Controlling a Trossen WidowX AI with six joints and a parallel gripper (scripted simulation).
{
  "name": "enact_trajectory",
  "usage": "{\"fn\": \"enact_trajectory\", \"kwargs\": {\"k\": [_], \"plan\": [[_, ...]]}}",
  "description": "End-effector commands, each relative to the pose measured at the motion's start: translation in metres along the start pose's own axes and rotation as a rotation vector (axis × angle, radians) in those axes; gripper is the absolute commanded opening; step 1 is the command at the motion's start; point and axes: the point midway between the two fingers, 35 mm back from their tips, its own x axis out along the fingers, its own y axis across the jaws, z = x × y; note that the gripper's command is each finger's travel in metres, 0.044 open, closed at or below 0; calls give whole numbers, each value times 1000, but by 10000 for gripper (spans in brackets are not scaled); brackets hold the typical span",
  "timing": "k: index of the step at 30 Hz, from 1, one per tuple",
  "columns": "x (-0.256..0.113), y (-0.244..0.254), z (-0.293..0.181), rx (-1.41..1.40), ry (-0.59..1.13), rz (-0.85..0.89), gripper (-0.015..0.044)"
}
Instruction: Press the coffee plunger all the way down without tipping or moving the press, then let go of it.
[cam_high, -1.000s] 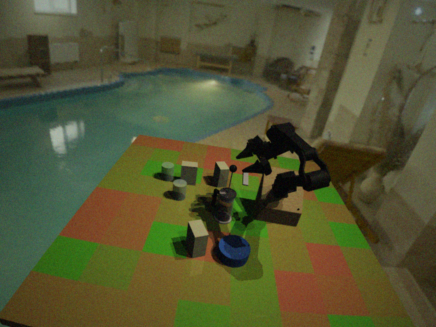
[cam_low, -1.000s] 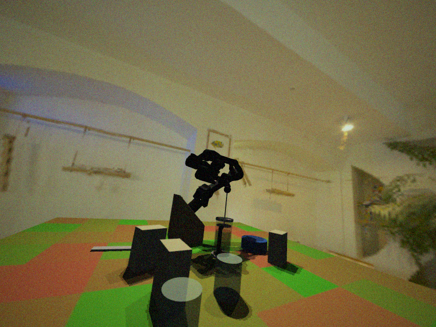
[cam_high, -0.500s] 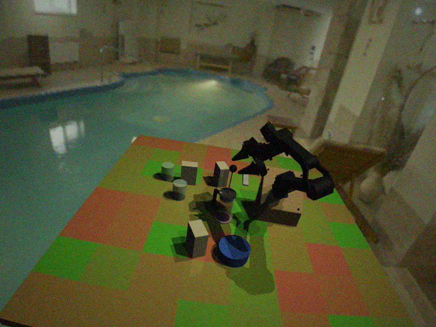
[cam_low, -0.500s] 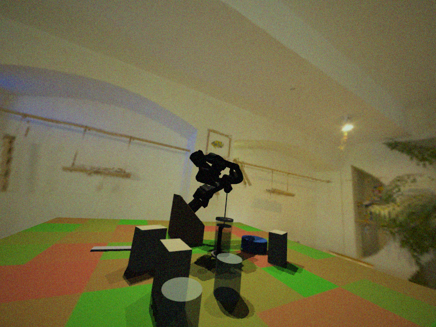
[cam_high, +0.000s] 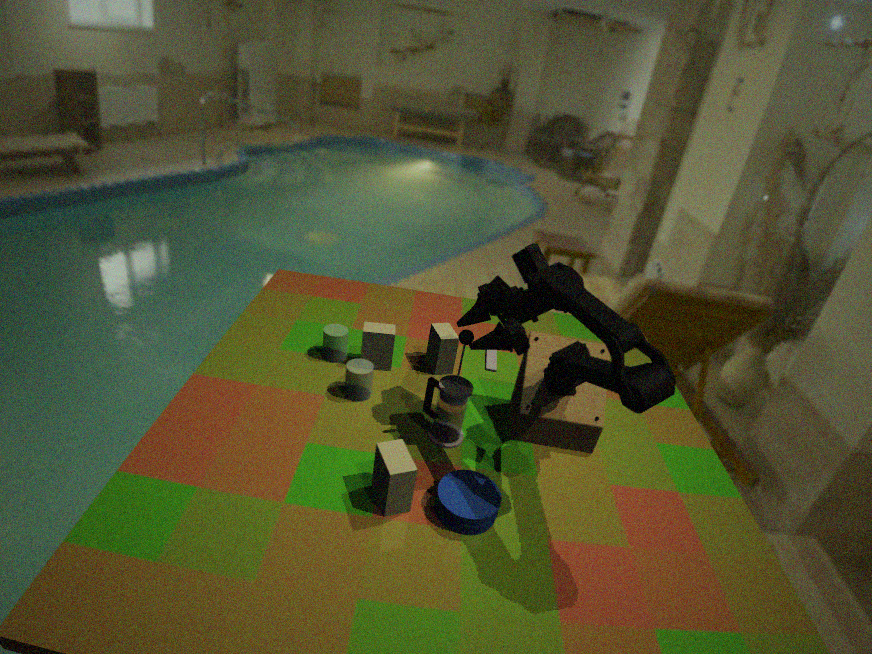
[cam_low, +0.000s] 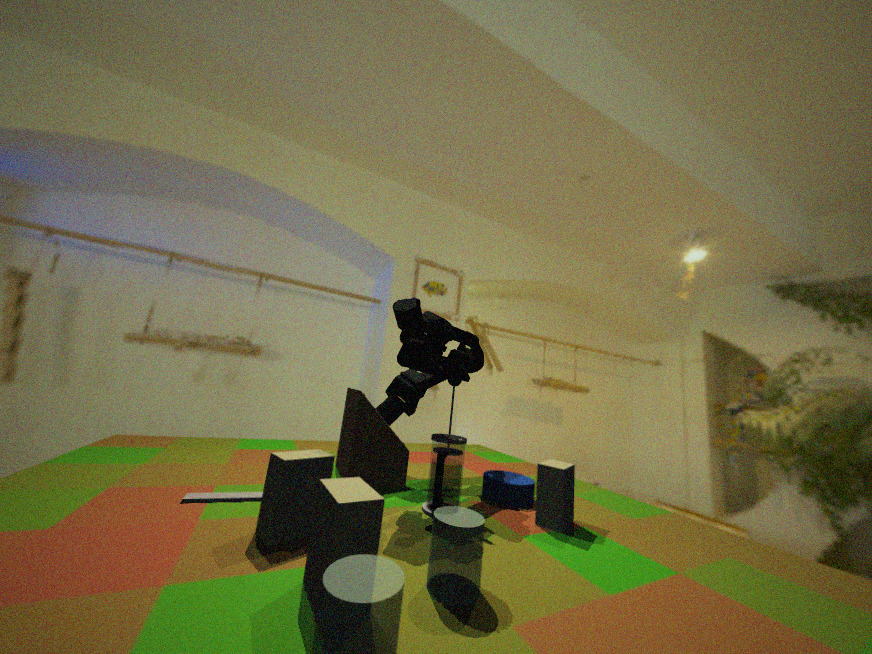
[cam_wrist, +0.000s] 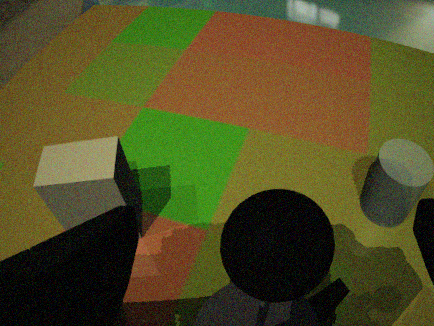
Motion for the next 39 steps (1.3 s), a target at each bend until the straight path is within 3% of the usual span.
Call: {"fn": "enact_trajectory", "kwargs": {"k": [1, 8, 39], "plan": [[1, 1, -1, 7, -3, 8, 309], [1, 1, -1, 7, -3, 8, 125], [17, -6, -26, 16, 54, 5, 123]]}}
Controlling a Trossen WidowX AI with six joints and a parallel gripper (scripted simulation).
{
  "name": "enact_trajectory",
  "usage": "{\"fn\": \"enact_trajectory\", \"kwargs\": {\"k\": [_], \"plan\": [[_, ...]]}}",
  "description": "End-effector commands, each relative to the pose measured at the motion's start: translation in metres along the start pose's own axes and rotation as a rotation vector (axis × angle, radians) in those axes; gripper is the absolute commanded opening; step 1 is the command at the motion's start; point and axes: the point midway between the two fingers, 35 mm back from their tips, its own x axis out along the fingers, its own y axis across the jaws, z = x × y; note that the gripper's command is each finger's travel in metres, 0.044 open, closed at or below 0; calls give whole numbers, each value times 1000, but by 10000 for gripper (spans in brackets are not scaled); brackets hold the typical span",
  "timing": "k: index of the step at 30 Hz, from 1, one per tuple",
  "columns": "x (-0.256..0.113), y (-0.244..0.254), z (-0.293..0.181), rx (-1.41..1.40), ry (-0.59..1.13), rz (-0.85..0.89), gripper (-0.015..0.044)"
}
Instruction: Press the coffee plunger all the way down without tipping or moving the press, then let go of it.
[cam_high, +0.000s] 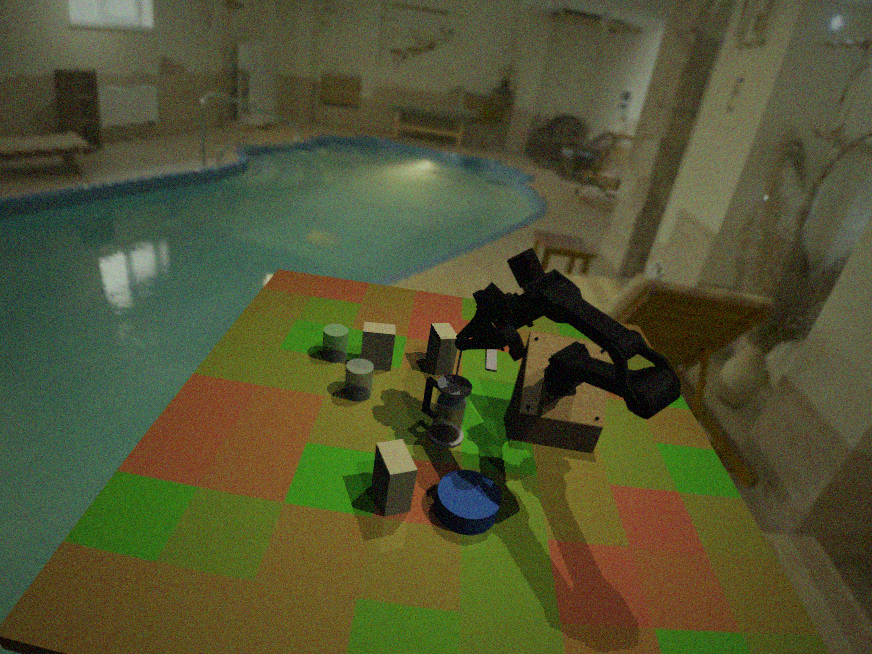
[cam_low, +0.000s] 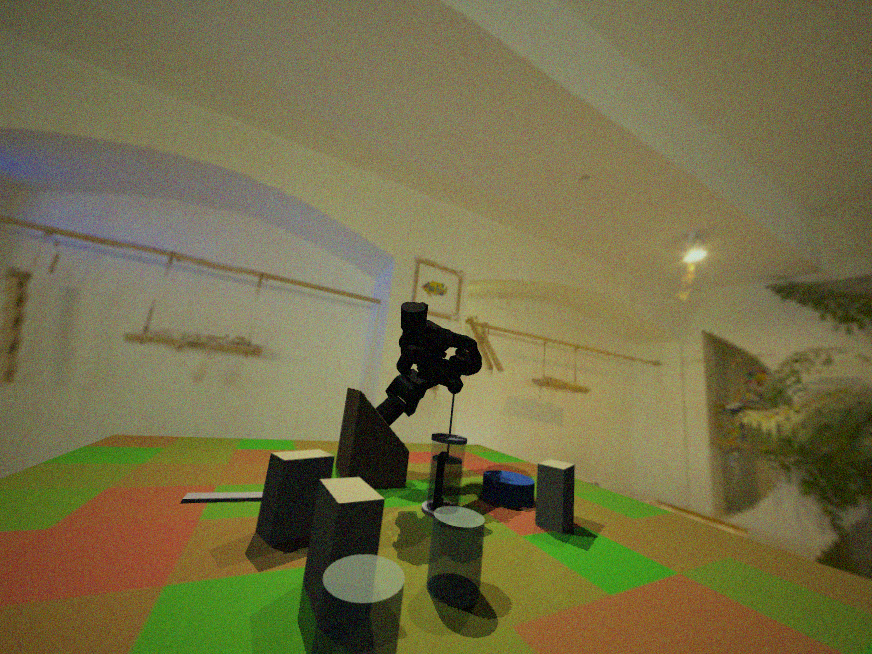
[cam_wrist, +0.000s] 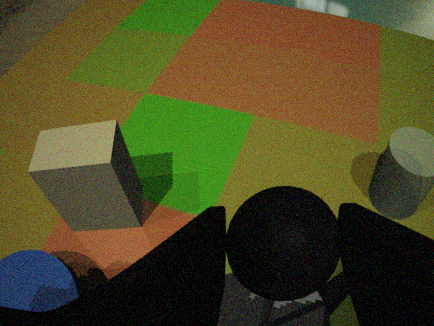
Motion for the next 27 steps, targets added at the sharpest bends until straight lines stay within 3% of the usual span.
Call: {"fn": "enact_trajectory", "kwargs": {"k": [1, 27], "plan": [[6, -5, -15, 17, 35, -20, 123], [31, -13, -48, 35, 57, -27, 123]]}}
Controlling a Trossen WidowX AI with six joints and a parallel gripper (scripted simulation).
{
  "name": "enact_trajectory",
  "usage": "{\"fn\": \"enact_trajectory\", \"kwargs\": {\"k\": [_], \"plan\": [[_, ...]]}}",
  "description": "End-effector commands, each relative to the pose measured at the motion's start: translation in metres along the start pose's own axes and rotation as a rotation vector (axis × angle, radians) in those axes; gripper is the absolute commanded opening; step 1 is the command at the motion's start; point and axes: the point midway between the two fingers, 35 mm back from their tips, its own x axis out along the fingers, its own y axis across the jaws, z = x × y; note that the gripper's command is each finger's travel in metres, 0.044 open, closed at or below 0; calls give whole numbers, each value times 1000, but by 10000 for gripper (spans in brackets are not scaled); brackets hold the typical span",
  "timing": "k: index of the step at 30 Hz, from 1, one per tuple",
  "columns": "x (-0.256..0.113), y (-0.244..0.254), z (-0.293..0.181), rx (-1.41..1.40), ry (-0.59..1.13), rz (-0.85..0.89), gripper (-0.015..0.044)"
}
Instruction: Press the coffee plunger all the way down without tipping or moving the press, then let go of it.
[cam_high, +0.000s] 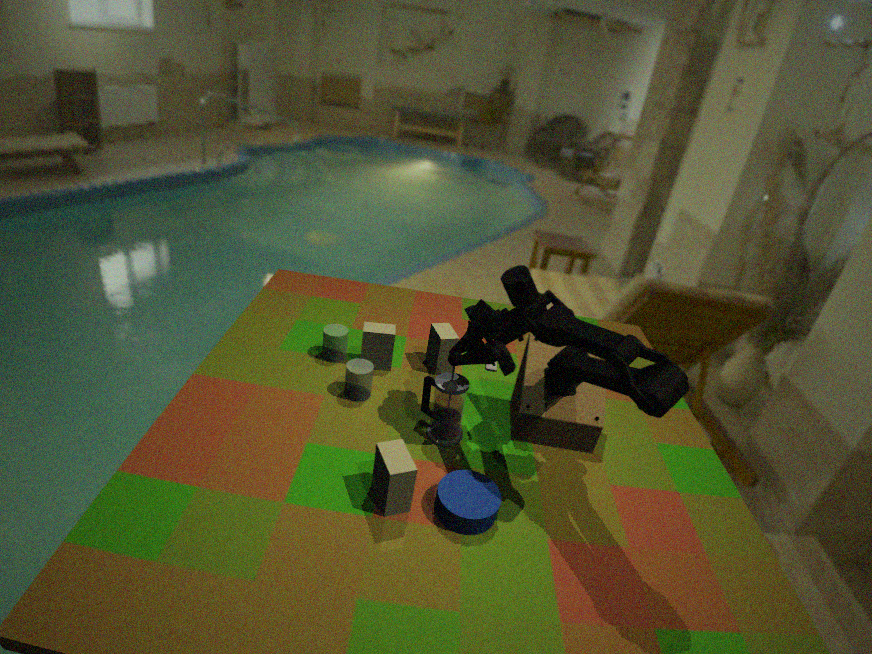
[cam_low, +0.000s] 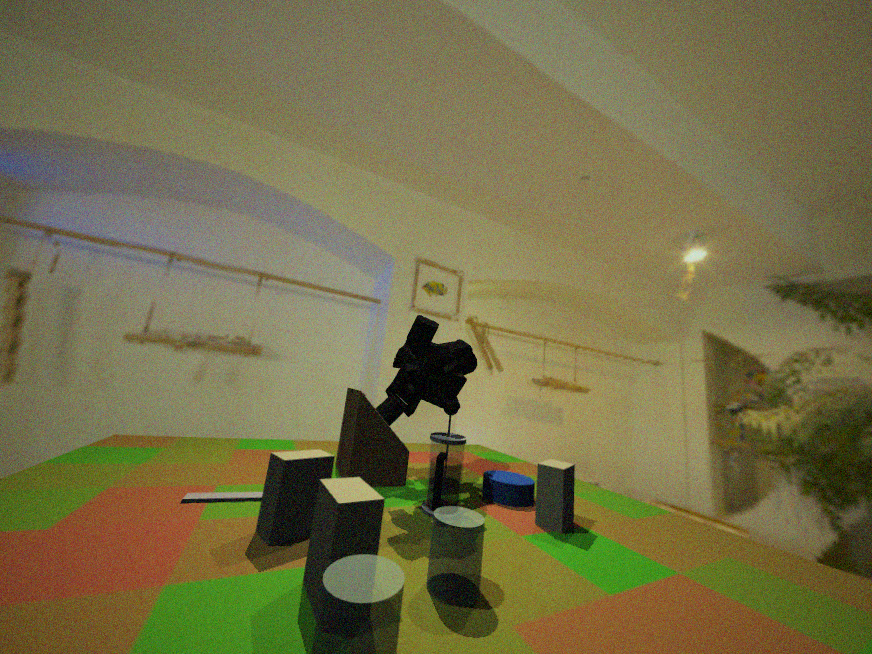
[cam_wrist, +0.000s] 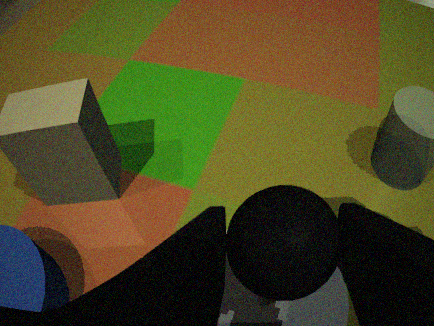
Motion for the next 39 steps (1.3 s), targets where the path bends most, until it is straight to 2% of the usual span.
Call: {"fn": "enact_trajectory", "kwargs": {"k": [1, 15, 39], "plan": [[6, -4, -15, 31, 11, -20, 123], [22, -3, -21, 47, -33, -4, 123], [26, -2, -13, 9, -51, -11, 123]]}}
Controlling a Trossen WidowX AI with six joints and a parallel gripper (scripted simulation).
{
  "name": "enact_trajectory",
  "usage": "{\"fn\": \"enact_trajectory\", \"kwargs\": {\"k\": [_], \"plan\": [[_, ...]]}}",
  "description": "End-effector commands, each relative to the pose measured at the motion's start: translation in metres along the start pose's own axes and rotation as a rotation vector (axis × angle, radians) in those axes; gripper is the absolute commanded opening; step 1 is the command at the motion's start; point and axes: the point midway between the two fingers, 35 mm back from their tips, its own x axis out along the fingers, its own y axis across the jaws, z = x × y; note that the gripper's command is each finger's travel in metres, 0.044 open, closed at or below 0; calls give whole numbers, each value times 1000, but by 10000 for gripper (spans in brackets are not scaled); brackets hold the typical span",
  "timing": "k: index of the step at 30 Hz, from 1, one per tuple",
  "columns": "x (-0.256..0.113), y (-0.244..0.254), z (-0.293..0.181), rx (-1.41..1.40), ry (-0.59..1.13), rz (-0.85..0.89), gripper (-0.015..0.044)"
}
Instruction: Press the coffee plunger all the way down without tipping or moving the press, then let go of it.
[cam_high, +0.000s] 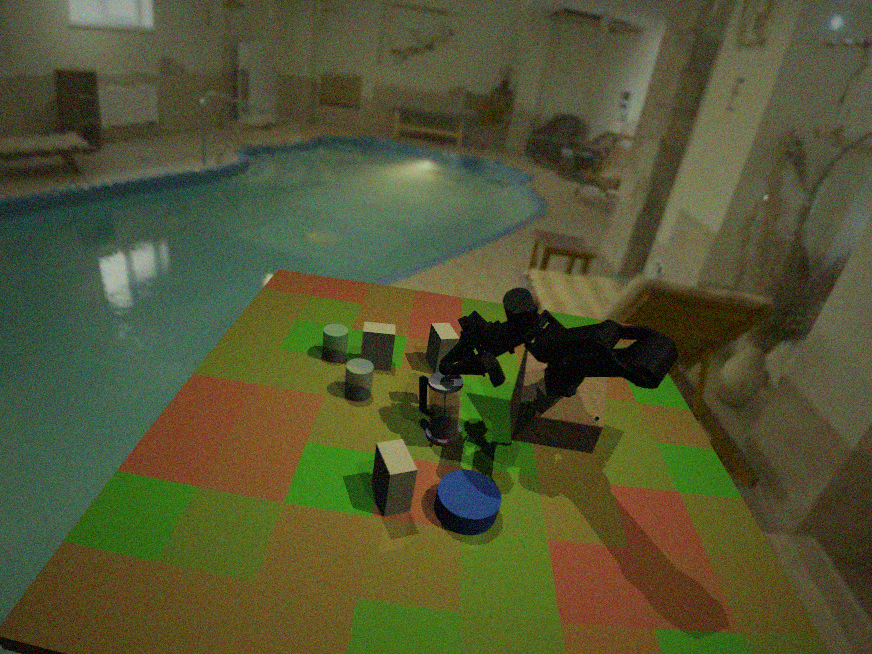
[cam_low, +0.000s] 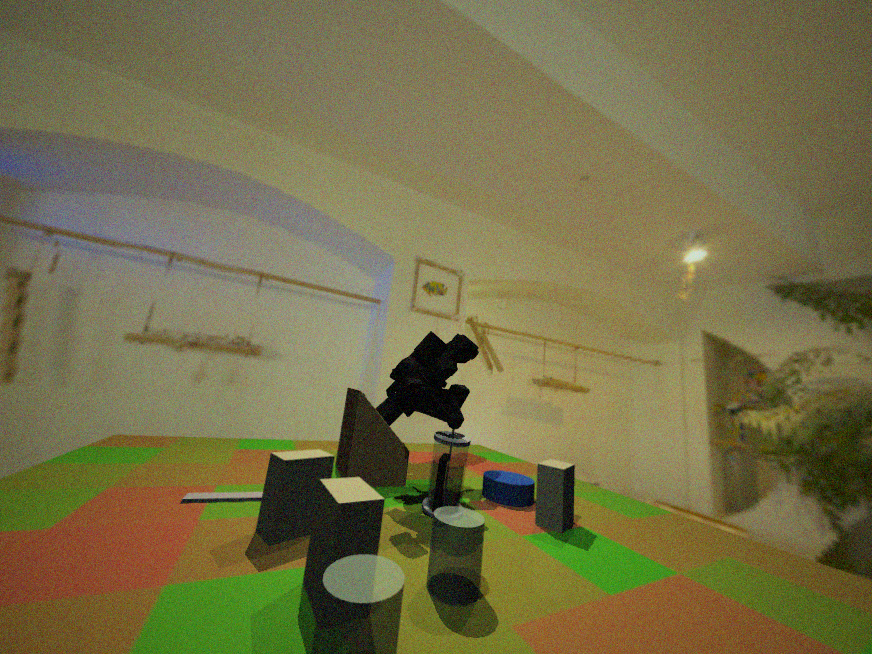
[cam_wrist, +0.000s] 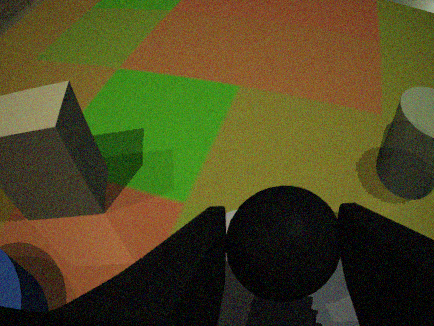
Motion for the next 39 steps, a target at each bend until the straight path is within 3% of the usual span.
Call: {"fn": "enact_trajectory", "kwargs": {"k": [1, 5, 17, 31, 39], "plan": [[0, 0, 0, 1, 1, 0, 123], [0, 0, 0, 1, 1, 0, 123], [0, 0, 0, 1, 1, 0, 438], [-5, -15, 29, -47, -23, -61, 440], [-33, -14, 39, -22, 29, -51, 440]]}}
